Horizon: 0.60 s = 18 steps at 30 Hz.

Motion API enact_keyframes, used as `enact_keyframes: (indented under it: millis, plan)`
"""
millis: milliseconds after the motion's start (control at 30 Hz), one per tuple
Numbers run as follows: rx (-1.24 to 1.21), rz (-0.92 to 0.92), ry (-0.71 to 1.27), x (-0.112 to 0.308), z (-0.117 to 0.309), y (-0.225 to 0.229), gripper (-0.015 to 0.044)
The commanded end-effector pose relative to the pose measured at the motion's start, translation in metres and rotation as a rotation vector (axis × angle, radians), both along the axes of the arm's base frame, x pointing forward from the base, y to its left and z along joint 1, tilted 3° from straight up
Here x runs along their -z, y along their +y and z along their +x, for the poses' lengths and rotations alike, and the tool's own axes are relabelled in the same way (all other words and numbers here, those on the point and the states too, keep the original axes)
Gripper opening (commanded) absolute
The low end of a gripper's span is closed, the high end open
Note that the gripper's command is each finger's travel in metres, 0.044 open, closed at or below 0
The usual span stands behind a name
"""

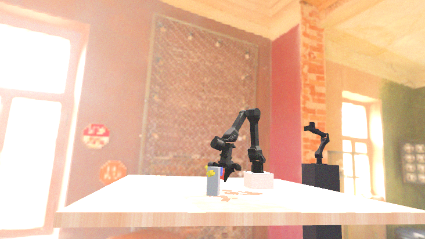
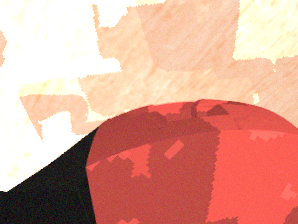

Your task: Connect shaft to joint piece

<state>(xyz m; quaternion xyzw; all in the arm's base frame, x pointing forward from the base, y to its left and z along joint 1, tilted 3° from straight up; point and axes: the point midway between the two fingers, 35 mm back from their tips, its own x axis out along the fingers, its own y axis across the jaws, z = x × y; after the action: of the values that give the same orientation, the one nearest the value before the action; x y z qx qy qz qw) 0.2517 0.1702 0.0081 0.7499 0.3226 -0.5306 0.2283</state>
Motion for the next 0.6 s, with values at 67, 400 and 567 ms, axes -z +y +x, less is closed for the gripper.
enact_keyframes:
  millis: [67,400,567]
  plan:
    - [0.002,0.002,0.000,0.0001,0.0001,0.0002,0.0182]
    - [0.000,0.000,0.000,0.0000,0.0000,0.0000,0.0147]
    - [0.000,0.000,0.000,0.0000,0.0000,0.0000,0.0121]
